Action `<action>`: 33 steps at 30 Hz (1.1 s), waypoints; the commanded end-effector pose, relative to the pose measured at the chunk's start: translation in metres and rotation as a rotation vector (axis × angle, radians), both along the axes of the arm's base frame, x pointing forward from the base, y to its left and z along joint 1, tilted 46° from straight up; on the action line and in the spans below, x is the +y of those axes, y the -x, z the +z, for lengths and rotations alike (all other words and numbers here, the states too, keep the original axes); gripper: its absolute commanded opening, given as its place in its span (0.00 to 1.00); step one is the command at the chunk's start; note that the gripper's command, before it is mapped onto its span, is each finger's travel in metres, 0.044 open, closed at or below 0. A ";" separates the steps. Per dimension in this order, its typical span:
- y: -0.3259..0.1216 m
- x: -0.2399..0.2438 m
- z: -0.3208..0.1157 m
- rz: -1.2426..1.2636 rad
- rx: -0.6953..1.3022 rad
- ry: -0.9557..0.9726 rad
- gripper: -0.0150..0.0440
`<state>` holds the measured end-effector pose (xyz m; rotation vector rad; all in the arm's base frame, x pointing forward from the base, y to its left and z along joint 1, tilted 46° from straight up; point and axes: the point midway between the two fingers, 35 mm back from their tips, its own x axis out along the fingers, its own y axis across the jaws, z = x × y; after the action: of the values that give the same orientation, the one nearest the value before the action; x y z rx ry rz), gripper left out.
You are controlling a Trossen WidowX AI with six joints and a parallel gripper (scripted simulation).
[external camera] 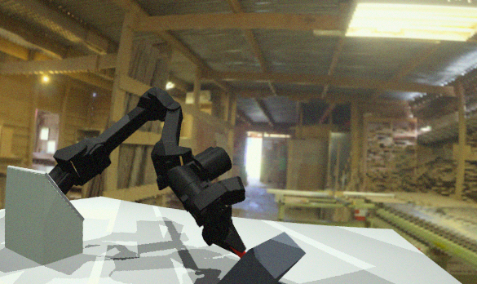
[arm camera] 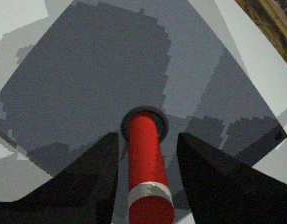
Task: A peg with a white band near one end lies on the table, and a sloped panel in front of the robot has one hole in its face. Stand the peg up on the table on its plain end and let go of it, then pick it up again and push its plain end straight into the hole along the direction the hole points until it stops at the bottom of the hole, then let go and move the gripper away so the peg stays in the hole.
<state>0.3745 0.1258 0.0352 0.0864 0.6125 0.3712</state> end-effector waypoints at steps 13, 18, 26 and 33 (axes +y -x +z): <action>0.004 -0.002 0.004 -0.001 0.001 0.001 1.00; 0.006 -0.004 0.008 -0.001 0.001 0.001 1.00; 0.011 -0.006 0.013 -0.002 0.002 0.001 1.00; 0.015 -0.009 0.017 -0.002 0.003 0.001 1.00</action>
<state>0.3632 0.1176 0.0514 0.0897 0.6109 0.3619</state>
